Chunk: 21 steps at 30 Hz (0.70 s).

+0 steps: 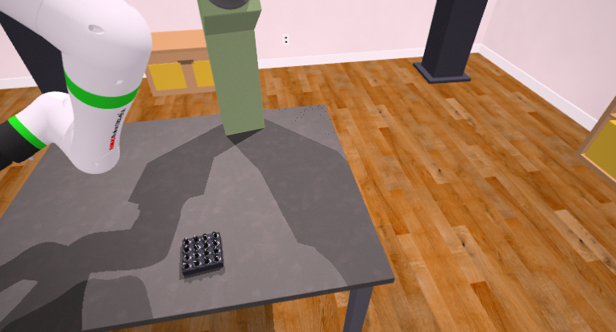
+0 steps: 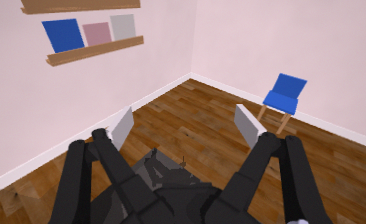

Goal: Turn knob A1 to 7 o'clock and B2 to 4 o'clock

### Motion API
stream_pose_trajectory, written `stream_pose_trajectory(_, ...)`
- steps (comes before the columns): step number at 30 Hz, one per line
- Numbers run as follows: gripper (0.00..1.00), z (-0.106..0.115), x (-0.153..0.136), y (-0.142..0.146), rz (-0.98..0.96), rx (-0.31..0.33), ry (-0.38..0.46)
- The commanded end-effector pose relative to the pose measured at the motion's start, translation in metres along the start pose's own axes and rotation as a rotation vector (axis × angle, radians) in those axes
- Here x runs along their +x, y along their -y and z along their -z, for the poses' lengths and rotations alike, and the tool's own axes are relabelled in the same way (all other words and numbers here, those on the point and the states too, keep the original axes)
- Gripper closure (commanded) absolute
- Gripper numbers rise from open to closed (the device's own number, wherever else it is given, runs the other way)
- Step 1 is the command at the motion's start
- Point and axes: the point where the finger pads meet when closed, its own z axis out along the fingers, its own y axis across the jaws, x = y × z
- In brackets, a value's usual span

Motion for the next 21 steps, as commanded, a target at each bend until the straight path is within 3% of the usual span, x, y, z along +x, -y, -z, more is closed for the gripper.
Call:
stream_pose_trajectory(1, 0.00, 0.000, 0.000, 0.000, 0.000, 0.000, 0.000)
stream_pose_trajectory(18, 0.00, 0.000, 0.000, 0.001, 0.001, 0.001, 0.002)
stream_pose_trajectory(21, 0.00, 0.002, -0.029, 0.037, 0.026, 0.040, 0.097)
